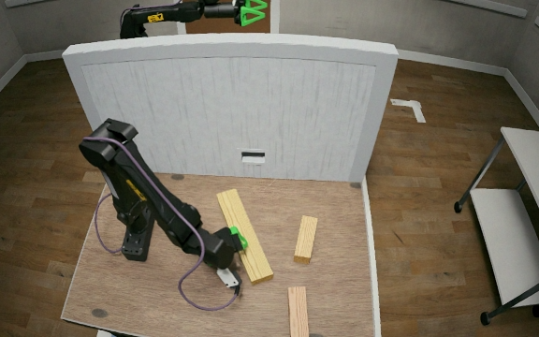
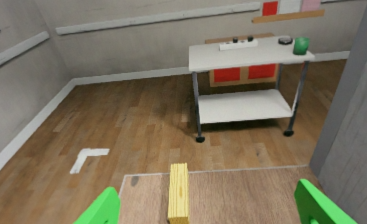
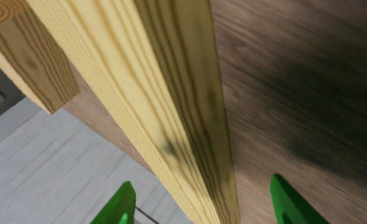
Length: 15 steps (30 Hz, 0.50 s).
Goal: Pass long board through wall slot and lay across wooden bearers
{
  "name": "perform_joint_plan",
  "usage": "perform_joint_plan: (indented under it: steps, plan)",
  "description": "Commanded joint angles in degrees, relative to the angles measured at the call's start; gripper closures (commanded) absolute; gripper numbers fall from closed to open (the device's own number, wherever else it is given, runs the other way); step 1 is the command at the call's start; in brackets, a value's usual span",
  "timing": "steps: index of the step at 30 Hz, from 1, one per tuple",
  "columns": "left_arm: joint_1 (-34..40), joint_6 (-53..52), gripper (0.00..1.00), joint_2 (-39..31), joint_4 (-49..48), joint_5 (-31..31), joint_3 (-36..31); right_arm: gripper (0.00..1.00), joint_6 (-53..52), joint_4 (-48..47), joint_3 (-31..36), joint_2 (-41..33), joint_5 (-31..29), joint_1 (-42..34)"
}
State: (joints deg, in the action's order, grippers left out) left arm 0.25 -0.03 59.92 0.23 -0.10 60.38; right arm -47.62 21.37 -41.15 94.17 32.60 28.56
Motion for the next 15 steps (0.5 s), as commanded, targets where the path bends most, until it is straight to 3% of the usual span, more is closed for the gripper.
perform_joint_plan:
  steps: [1, 8, 15]
  plan:
    - [-0.3, 0.4, 0.00, -0.6, -1.1, -0.2, 2.5, 0.22, -0.3, 9.0, -5.5, 1.9, -3.0, -1.4]
    - [-0.3, 0.4, 0.00, -0.6, -1.1, -0.2, 2.5, 0.22, -0.6, 24.5, -18.7, 9.1, -8.4, -4.6]
    - [-0.3, 0.4, 0.00, -0.6, -1.1, -0.2, 2.5, 0.22, -0.8, 33.5, -29.4, 15.7, -11.6, -6.9]
